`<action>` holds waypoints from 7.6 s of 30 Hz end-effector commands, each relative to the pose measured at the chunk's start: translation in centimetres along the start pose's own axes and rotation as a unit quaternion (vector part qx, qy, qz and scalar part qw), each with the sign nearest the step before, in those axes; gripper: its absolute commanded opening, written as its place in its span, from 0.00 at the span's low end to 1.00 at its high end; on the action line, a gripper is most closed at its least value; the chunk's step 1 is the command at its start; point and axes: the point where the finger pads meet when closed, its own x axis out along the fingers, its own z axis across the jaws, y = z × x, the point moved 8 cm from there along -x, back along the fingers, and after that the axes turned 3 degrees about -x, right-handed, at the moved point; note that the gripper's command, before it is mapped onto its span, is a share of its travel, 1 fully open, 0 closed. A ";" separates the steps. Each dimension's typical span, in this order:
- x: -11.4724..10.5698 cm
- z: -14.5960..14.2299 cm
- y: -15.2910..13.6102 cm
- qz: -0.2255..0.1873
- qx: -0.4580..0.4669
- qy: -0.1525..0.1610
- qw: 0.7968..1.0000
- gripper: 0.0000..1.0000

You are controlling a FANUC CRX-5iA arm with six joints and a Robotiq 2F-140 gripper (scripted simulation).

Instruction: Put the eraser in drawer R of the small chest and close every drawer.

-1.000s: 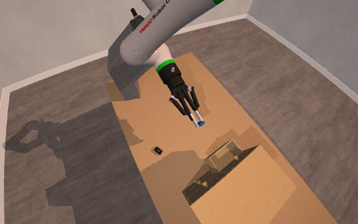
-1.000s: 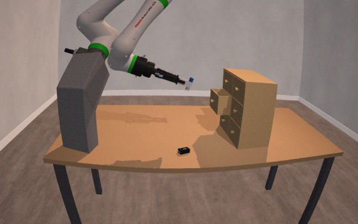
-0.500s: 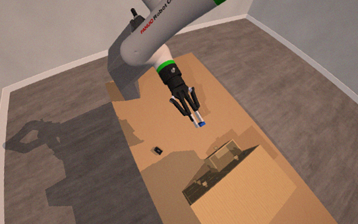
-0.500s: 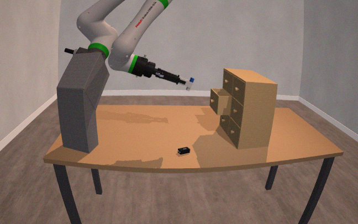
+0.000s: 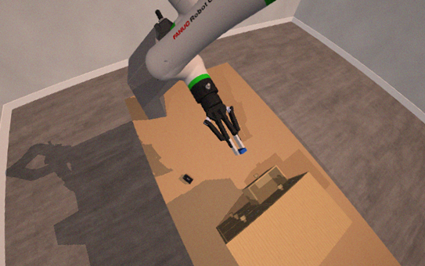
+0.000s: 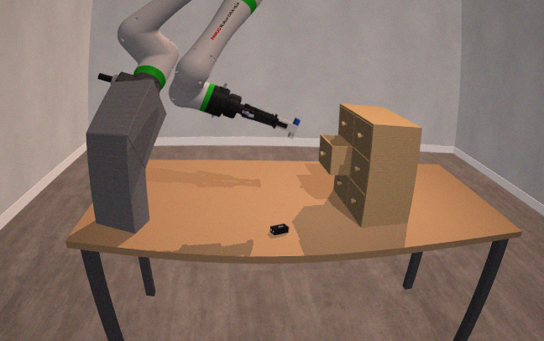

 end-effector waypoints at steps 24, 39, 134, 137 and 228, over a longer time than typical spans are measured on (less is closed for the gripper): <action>7.9 -0.2 -2.8 0.001 0.000 0.000 1.000 0.11; 12.9 -0.3 -4.7 0.001 0.000 0.000 1.000 0.11; 3.4 -0.1 -1.9 0.001 0.000 0.000 1.000 1.00; 1.8 -0.1 -1.5 0.001 0.000 0.000 1.000 1.00; 0.7 -0.6 -10.4 0.498 0.000 -0.026 0.867 1.00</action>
